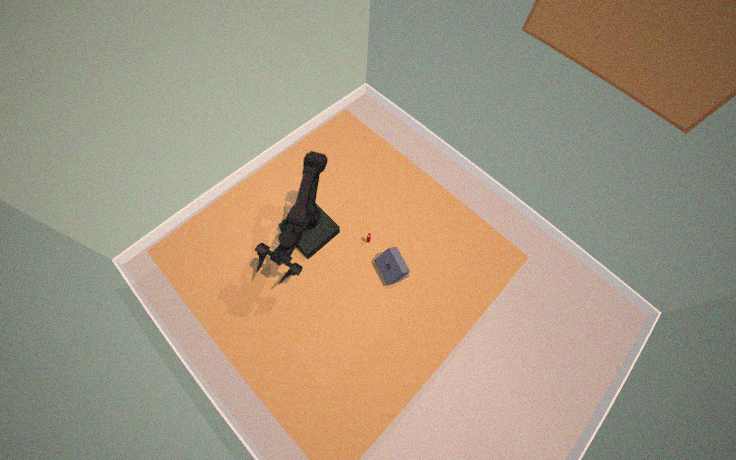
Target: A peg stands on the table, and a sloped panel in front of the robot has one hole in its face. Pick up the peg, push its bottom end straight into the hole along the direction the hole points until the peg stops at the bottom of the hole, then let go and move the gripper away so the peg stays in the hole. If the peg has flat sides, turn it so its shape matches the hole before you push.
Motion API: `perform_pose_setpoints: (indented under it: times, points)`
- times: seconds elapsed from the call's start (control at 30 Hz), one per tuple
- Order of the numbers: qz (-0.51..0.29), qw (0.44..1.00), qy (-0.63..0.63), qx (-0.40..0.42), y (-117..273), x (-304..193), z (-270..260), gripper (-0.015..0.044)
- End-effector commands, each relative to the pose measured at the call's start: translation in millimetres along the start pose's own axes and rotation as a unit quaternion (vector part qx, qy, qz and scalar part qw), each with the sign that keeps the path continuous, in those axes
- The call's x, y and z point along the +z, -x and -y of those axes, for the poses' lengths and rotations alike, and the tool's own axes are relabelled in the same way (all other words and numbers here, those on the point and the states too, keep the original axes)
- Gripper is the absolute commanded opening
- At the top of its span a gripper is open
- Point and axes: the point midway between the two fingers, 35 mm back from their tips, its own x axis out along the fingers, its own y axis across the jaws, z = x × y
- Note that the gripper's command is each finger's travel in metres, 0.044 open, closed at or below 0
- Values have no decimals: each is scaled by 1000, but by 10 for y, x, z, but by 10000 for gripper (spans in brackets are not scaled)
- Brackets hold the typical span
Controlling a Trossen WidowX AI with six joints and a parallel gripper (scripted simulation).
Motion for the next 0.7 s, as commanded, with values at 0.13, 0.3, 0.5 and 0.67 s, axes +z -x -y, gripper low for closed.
perform_pose_setpoints:
  times: [0.13, 0.3, 0.5, 0.67]
  points:
    - [-19, 998, -1, 51, 13, -20, -325, 440]
    - [-34, 996, -2, 85, 47, -43, -543, 440]
    - [-52, 991, -1, 123, 109, -79, -799, 440]
    - [-65, 986, 9, 156, 182, -117, -1008, 440]
